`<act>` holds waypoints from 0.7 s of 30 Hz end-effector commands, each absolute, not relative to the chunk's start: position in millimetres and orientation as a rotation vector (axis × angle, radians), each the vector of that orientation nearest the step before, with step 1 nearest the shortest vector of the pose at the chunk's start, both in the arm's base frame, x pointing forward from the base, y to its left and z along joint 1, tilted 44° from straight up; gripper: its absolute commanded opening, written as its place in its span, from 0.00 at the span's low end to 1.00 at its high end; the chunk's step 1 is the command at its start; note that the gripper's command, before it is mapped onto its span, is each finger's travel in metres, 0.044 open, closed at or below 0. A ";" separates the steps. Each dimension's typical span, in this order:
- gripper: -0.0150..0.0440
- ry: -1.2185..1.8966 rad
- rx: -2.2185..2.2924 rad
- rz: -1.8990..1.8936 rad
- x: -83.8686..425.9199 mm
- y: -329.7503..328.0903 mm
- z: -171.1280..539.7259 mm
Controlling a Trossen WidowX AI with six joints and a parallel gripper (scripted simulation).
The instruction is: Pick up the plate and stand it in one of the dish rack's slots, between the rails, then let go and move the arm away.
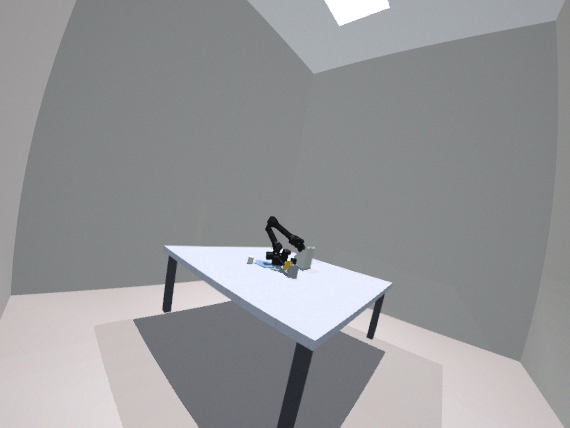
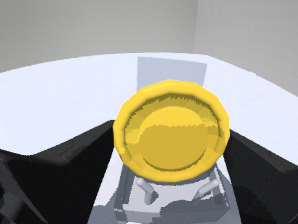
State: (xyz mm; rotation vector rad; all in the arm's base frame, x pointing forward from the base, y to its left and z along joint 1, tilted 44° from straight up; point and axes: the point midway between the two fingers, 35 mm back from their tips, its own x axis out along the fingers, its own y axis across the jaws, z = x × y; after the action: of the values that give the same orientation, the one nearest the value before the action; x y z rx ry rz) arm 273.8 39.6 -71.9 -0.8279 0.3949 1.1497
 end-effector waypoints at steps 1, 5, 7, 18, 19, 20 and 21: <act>0.25 0.374 -0.845 1.149 278.8 37.9 -72.1; 0.25 0.393 -0.830 1.149 274.3 39.2 -72.1; 0.25 0.393 -0.830 1.149 274.3 39.2 -72.1; 0.48 0.389 -0.834 1.148 275.4 38.9 -71.9; 0.52 0.389 -0.834 1.148 275.4 38.9 -71.9; 0.57 0.389 -0.834 1.148 275.4 38.9 -71.9; 0.61 0.389 -0.834 1.148 275.4 38.9 -71.9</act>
State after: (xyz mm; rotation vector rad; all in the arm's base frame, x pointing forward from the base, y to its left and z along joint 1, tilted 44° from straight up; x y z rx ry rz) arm 275.4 38.8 -71.9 -0.8341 0.3895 1.1482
